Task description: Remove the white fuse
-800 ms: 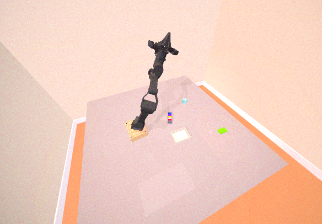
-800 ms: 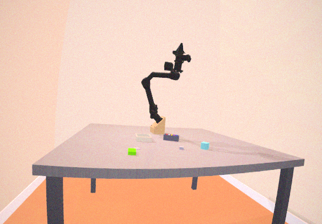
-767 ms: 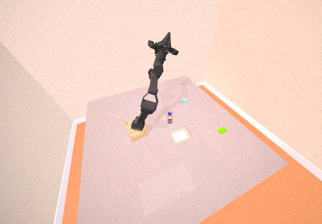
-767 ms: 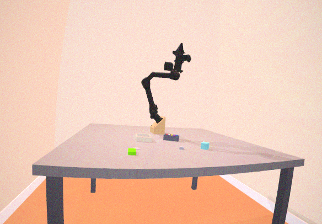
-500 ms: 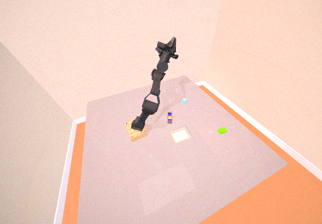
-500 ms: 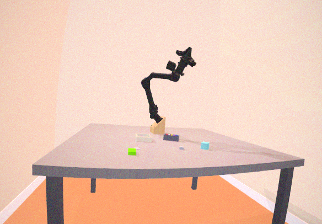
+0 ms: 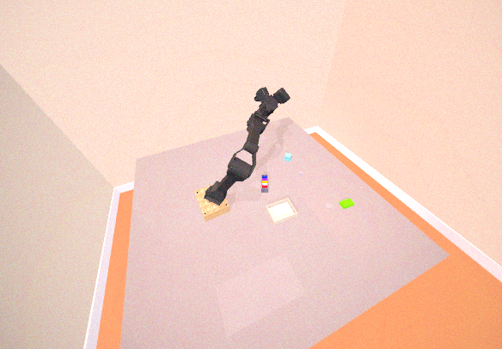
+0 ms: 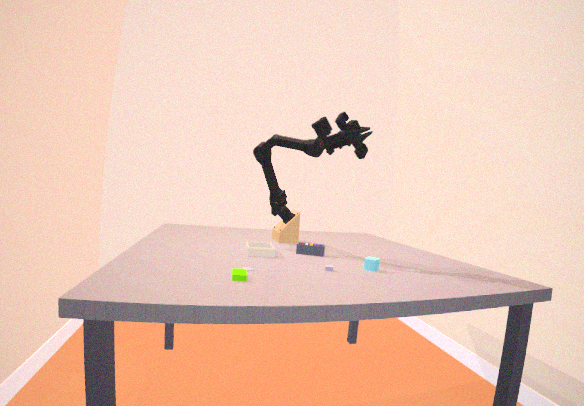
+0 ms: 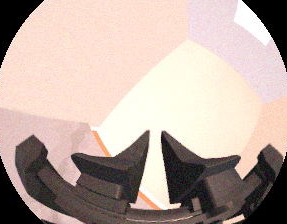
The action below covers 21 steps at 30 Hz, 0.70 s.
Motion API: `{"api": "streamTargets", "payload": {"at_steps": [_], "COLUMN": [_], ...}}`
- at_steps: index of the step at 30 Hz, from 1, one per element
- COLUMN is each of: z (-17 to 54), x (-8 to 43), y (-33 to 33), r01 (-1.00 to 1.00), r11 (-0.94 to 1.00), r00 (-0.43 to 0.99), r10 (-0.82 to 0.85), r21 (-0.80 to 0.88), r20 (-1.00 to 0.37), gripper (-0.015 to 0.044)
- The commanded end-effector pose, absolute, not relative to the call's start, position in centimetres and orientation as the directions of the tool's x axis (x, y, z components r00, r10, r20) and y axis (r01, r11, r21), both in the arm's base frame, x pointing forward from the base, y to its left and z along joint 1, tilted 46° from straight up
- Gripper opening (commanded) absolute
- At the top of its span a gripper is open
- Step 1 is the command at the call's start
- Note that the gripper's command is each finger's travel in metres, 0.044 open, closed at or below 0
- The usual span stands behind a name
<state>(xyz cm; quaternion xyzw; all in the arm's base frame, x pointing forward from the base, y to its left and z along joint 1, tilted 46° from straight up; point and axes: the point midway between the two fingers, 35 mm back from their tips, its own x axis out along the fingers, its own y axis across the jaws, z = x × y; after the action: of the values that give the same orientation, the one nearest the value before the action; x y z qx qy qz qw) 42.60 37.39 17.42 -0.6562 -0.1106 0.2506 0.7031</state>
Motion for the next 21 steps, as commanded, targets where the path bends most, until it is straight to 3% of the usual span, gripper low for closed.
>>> {"api": "streamTargets", "payload": {"at_steps": [1,10,21], "z": [11.7,4.9,0.2], "x": [43.9,42.9,37.7], "y": [31.9,22.7,11.0], "r01": [-0.485,-0.535,-0.086], "r11": [0.221,0.600,0.868], "r00": [0.857,0.738,0.425], "r10": [0.313,-0.009,-0.412], "r21": [-0.846,-0.594,-0.489], "r20": [-0.409,-0.674,-0.806], "gripper": [0.0065,0.0065,0.0065]}}
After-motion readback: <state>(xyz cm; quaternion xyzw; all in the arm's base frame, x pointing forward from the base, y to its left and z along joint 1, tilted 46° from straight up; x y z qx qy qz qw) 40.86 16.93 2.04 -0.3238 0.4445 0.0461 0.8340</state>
